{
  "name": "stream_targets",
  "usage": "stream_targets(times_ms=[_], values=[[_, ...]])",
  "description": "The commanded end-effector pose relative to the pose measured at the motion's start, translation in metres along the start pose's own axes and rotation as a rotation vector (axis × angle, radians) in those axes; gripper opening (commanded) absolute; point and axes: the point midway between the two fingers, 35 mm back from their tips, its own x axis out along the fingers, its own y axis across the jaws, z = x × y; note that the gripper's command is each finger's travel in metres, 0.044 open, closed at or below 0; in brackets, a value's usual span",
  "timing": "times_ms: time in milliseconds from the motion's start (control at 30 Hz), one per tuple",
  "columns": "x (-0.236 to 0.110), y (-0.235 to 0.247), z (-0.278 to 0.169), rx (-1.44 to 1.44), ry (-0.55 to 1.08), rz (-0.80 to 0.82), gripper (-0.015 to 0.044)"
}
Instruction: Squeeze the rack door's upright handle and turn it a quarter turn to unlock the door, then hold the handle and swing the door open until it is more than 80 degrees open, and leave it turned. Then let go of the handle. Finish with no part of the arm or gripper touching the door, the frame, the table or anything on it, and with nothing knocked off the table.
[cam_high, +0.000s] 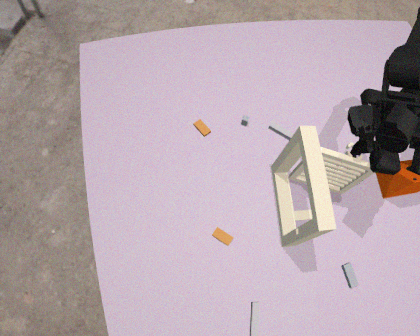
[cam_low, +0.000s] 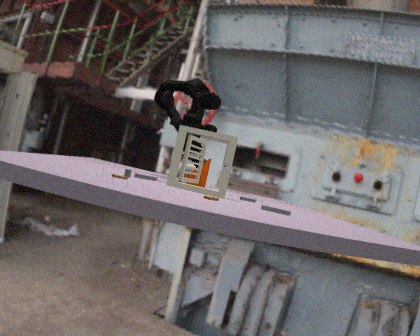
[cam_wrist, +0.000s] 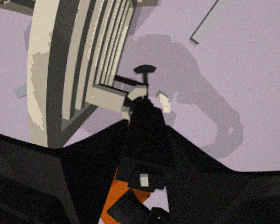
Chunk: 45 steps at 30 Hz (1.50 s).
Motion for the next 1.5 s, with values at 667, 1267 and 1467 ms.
stream_targets(times_ms=[667,1267,1467], values=[[0.000,-0.041,0.016,-0.344,-0.006,-0.004,0.0017],[0.000,-0.041,0.016,-0.344,-0.006,-0.004,0.0175],[-0.001,-0.041,0.016,-0.344,-0.007,-0.003,0.0289]])
